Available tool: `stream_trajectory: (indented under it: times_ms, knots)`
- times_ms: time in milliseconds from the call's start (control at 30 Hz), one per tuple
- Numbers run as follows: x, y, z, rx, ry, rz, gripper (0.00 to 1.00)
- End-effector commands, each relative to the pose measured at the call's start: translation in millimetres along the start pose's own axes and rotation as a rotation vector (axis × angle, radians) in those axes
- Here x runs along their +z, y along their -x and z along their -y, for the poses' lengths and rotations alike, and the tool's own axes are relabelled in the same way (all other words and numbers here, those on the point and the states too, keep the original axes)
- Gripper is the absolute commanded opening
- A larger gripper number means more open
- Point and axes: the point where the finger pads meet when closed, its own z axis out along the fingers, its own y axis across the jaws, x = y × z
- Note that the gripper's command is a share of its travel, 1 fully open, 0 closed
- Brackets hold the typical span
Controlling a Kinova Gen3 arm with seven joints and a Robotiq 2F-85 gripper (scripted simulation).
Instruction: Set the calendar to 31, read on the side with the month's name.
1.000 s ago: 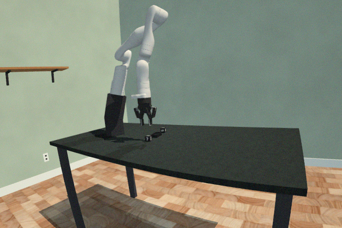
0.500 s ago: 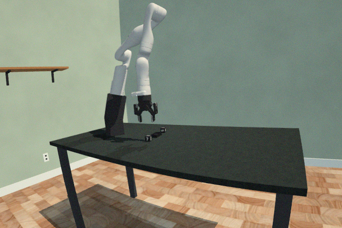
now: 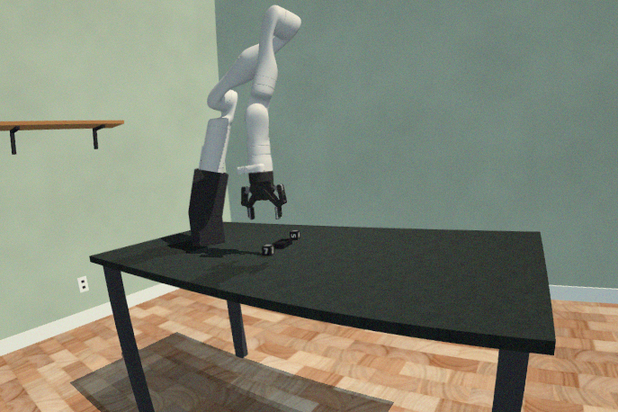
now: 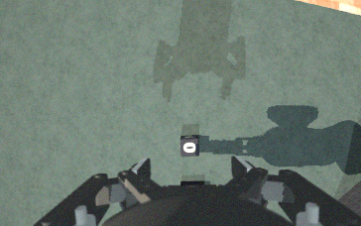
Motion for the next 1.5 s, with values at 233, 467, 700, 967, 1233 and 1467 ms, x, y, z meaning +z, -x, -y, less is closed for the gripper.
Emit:
stream_trajectory:
  times_ms: [233,467,700,967,1233,1467]
  knots:
    - [0.7,8.7,4.1,0.049,-0.005,0.006,1.0]
    - [3.2,30.9,12.2,0.173,-0.014,0.023,1.0]
    - [7.1,72.3,23.9,0.416,-0.021,0.051,1.0]
    - [10.0,113.8,30.1,0.682,-0.018,0.069,1.0]
    - [12.0,163.3,26.9,1.052,-0.005,0.068,1.0]
    - [12.0,185.8,19.5,1.253,0.002,0.052,1.0]
